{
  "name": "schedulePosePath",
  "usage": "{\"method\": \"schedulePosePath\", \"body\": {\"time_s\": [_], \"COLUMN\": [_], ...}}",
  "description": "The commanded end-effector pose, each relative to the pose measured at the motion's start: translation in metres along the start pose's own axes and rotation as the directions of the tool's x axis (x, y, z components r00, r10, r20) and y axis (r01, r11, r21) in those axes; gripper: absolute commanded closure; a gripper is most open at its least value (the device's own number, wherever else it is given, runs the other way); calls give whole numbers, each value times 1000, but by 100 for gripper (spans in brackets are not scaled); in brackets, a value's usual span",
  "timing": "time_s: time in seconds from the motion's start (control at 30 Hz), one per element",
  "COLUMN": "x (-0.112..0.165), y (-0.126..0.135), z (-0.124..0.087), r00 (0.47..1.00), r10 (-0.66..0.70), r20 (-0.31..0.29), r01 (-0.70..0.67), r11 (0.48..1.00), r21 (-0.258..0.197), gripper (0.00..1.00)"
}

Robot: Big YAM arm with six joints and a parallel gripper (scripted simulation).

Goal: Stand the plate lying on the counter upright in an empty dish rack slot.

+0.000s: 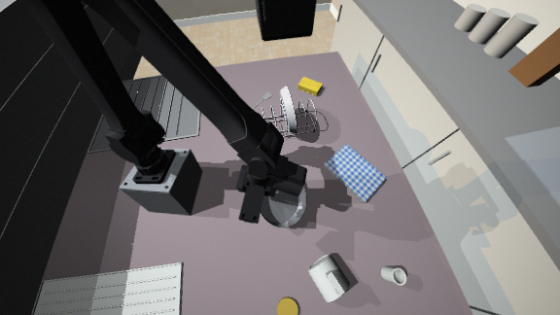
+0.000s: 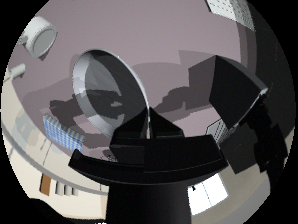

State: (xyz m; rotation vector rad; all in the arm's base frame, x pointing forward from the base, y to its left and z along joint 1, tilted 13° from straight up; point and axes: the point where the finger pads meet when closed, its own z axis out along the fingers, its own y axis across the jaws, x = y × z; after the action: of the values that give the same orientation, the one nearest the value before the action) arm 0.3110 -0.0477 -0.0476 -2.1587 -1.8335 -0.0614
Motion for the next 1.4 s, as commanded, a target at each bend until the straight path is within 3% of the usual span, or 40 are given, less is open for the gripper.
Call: {"method": "schedulePosePath", "body": {"time_s": [0.0, 0.73, 1.07, 1.37], "x": [-5, -6, -4, -5], "y": [0, 1, 10, 9], "z": [4, -1, -25, -37], "r00": [1000, 1000, 1000, 1000], "r10": [7, 9, -3, -2], "r20": [-4, -3, 3, 3], "r01": [-7, -9, 3, 3], "r11": [1000, 1000, 1000, 1000], "r21": [30, 26, -21, -25], "gripper": [100, 100, 100, 100]}}
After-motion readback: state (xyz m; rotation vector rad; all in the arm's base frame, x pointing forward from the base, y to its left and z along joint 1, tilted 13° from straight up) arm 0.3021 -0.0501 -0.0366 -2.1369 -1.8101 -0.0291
